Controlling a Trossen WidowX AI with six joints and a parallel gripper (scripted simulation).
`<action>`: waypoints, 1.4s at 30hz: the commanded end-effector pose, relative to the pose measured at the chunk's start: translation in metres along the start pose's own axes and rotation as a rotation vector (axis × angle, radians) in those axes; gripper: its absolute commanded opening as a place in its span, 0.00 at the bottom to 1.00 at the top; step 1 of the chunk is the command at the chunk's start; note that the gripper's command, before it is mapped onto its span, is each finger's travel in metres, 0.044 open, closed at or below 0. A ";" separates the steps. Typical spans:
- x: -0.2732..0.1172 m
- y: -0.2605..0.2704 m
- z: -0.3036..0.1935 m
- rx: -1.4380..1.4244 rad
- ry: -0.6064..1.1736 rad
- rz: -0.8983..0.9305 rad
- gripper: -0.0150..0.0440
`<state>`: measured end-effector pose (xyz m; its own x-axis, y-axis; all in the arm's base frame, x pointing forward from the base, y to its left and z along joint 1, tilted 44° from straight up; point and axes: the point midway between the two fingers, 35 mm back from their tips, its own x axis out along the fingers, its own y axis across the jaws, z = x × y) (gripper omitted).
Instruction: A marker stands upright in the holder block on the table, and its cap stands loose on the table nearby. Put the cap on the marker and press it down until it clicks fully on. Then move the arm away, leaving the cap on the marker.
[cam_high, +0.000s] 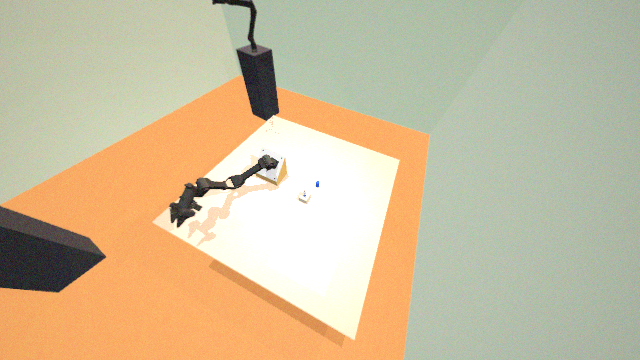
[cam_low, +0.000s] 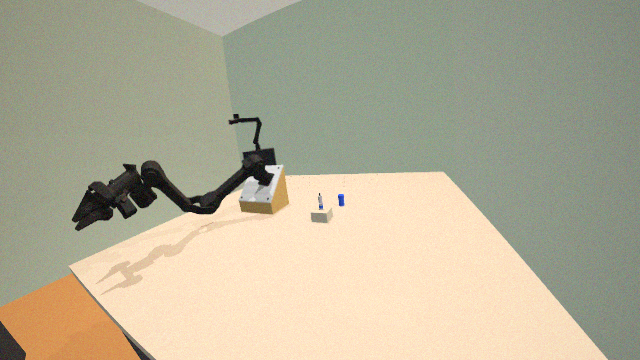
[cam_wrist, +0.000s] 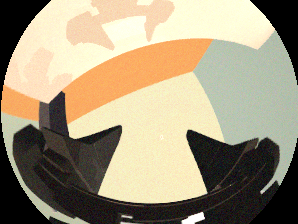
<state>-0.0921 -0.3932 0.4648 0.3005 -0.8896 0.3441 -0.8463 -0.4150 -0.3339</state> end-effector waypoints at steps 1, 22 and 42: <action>0.000 -0.001 -0.001 -0.002 0.003 -0.002 0.89; -0.129 -0.251 -0.156 -0.437 0.542 -0.365 0.64; -0.321 -0.521 -0.063 -0.977 0.758 -0.975 0.64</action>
<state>0.1952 0.0936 0.6067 0.7994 0.0233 0.6003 -0.5746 -0.2619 0.7754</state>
